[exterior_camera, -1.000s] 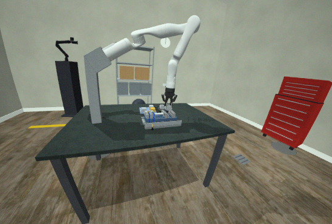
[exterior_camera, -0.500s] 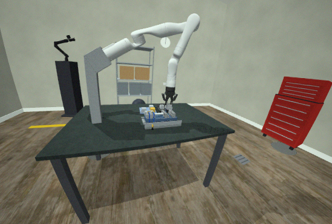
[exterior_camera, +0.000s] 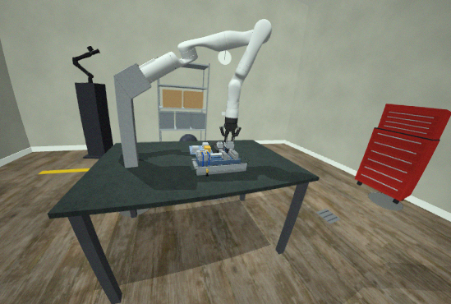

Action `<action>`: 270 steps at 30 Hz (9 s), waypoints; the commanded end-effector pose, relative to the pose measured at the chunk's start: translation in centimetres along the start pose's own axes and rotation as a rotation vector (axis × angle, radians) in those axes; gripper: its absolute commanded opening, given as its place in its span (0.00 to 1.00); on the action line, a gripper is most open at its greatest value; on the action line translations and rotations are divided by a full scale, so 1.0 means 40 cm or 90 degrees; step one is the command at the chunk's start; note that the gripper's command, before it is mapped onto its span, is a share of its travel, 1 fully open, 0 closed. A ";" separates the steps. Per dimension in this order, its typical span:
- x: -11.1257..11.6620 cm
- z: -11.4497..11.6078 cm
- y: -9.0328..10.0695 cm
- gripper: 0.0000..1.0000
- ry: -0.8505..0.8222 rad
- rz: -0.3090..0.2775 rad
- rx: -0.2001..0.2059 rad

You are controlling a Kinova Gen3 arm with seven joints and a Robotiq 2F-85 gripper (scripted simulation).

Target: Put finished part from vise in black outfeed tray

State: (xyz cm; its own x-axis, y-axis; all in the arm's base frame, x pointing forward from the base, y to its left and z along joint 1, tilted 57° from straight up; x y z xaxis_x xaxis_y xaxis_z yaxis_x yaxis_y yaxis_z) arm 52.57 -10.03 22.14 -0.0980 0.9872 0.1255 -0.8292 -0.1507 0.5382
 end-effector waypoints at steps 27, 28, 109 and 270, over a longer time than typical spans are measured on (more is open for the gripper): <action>0.239 0.051 0.003 0.00 -0.017 -0.005 -0.002; 0.250 0.056 0.002 0.00 -0.018 -0.005 -0.003; 0.575 0.115 0.003 0.00 -0.049 0.003 -0.001; 0.573 0.110 0.006 0.00 -0.046 0.002 0.002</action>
State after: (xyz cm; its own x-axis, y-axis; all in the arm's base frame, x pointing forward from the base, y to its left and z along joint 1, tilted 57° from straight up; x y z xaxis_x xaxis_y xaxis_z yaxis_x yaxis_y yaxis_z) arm 52.60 12.58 28.91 -0.0657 0.9794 0.1907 -0.8268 -0.1605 0.5391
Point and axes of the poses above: the point where the finger pads meet when closed, its own y axis back along the fingers, its own z axis across the jaws, x = y × z, the point moved 3 cm from there along y, back along the fingers, and after that the axes turned 1 degree about -y, right-handed, at the moved point
